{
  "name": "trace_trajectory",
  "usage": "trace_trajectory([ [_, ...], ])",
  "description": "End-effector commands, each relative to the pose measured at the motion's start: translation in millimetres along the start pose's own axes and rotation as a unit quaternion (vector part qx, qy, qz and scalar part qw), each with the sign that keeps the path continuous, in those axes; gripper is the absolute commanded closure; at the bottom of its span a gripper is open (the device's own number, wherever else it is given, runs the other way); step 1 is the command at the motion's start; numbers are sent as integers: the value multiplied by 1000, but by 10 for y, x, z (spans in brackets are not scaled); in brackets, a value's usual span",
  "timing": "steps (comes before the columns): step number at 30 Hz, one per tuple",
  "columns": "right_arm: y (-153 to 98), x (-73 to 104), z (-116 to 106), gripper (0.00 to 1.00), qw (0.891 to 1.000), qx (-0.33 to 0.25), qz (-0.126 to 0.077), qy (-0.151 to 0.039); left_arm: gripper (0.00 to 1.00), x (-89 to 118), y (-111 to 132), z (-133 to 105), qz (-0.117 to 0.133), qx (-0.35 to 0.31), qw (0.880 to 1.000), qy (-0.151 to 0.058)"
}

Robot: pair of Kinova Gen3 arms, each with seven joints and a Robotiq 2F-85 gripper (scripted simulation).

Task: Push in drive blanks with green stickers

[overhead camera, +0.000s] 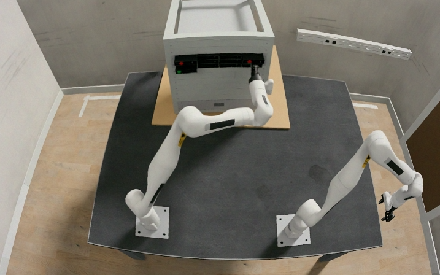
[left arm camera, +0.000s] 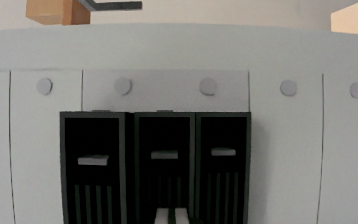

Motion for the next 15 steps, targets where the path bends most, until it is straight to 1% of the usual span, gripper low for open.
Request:
trace_trajectory([
  [1,-1,7,-2,2,1000,0,0,-1,903,-12,-21,-2,1,1,1000,0],
  [15,-1,7,-2,2,1000,0,0,-1,903,-26,-21,-2,1,1,1000,0],
])
Point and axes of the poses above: on each arm, the point where the finger pads meet when closed, its own x axis back along the fingers, its own y axis across the jaws, z = x × y, the point moved 9 cm from there along x, back along the fingers, and after that the axes turned 4 degrees about x, right-handed, at the moved point
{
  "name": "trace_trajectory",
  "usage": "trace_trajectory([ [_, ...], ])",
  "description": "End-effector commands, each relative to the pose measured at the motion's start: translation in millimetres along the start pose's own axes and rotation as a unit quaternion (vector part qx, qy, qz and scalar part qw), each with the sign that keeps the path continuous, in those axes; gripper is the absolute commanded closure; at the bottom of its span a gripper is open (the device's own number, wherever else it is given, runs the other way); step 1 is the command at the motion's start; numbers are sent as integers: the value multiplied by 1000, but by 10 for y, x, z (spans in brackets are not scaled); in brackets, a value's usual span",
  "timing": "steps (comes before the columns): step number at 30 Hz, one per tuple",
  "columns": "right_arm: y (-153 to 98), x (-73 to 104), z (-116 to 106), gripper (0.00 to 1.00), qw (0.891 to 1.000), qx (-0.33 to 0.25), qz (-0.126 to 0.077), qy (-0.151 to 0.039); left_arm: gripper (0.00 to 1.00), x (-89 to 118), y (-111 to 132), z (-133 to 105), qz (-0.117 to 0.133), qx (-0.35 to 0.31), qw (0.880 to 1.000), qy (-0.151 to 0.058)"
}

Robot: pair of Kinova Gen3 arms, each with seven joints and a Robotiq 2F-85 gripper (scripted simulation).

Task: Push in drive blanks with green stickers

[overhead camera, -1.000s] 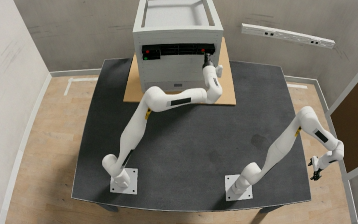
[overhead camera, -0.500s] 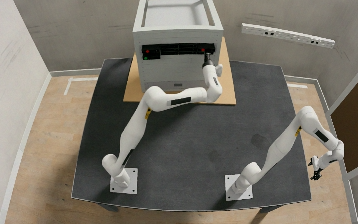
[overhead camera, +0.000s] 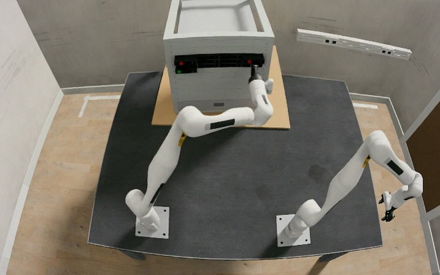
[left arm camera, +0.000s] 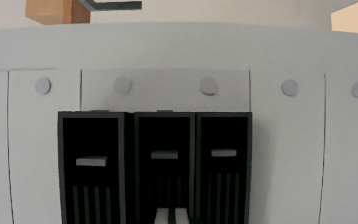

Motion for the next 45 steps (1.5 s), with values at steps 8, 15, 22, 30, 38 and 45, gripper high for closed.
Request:
trace_trajectory([
  [8,-1,7,-2,2,1000,0,0,-1,903,-28,-21,-1,1,1,1000,0],
  [15,-1,7,-2,2,1000,0,0,-1,903,-28,-21,-1,1,1,1000,0],
  [22,-1,7,-2,2,1000,0,0,-1,903,-55,-21,-1,1,1,1000,0],
  [30,-1,7,-2,2,1000,0,0,-1,903,-58,-21,-1,1,1,1000,0],
  [38,-1,7,-2,2,1000,0,0,-1,903,-81,-22,-2,1,1,1000,0],
  [45,-1,7,-2,2,1000,0,0,-1,903,-88,-22,-2,1,1,1000,0],
])
Point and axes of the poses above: on each arm, the point where the finger pads meet when closed, its own x axis back along the fingers, its own y axis across the jaws, z = x × y, the point moved 9 cm from there along x, back along the fingers, and after that the axes turned 4 degrees about x, right-handed, at the moved point
